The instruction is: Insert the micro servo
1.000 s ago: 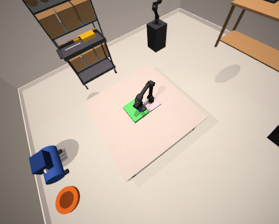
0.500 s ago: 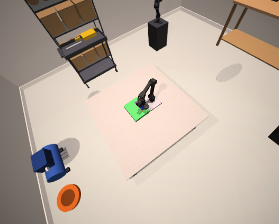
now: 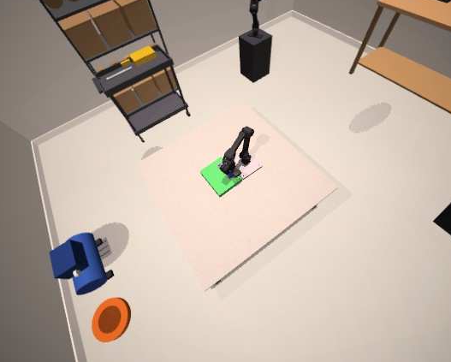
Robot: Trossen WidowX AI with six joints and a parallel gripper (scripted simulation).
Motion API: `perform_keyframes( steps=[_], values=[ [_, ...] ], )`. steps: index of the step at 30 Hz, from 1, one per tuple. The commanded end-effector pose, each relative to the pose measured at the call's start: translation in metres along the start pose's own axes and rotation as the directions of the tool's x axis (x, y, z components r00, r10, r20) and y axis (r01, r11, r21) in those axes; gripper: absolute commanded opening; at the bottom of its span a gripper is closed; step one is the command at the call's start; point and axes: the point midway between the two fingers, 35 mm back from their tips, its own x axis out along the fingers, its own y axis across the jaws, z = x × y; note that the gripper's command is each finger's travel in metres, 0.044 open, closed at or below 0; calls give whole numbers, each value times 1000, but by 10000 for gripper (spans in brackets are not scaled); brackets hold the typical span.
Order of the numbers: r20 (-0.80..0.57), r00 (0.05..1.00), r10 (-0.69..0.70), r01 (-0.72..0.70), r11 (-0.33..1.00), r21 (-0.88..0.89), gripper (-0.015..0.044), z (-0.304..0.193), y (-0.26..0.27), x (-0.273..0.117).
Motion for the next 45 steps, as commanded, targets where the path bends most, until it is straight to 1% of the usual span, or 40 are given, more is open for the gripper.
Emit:
perform_keyframes(
  steps=[1, 45],
  values=[
    [5, 1000, 0, 0, 1000, 3, 0, 1, 0, 0],
    [5, 1000, 0, 0, 1000, 3, 0, 1, 0, 35]
  ],
)
